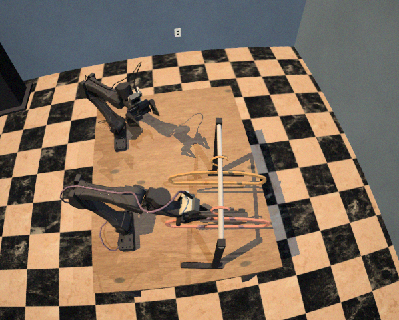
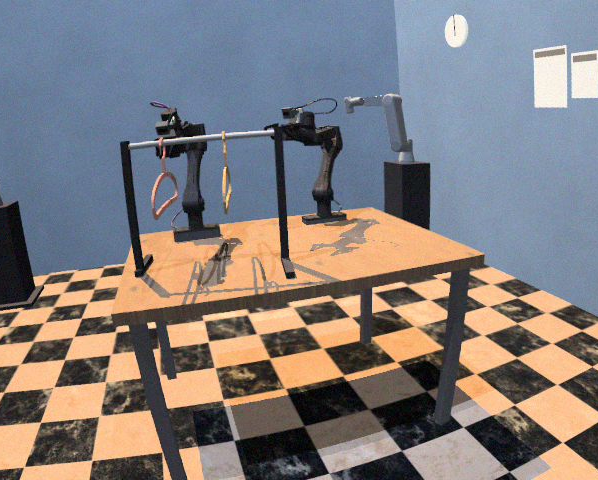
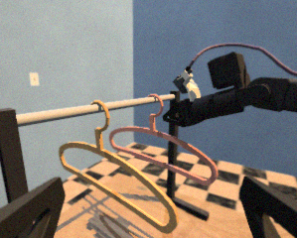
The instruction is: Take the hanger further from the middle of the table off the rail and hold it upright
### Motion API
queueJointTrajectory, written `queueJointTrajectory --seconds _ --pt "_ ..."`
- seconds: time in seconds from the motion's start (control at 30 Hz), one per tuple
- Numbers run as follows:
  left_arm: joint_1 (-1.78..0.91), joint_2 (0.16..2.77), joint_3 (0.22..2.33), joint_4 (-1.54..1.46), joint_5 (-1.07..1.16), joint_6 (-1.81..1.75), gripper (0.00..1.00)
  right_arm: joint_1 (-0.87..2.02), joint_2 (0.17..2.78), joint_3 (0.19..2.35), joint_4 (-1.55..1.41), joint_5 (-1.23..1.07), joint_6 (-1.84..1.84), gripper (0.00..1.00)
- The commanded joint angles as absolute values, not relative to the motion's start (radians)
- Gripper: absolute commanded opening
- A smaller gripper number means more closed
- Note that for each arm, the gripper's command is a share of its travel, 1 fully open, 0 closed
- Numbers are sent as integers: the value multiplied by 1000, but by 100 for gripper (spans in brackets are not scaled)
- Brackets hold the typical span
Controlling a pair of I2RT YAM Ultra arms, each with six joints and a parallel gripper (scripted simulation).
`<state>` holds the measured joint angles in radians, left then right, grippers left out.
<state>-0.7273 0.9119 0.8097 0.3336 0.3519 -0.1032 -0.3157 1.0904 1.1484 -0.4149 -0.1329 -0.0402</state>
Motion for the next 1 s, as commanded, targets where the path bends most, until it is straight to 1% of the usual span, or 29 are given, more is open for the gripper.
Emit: queueJointTrajectory --seconds 0.0,0.97 --pt "-743 924 816 399 348 -110 100 -320 1100 1188 -428 -149 -52 31" --pt "-748 925 817 387 347 -106 100 -289 1205 1212 -334 -114 -44 31"
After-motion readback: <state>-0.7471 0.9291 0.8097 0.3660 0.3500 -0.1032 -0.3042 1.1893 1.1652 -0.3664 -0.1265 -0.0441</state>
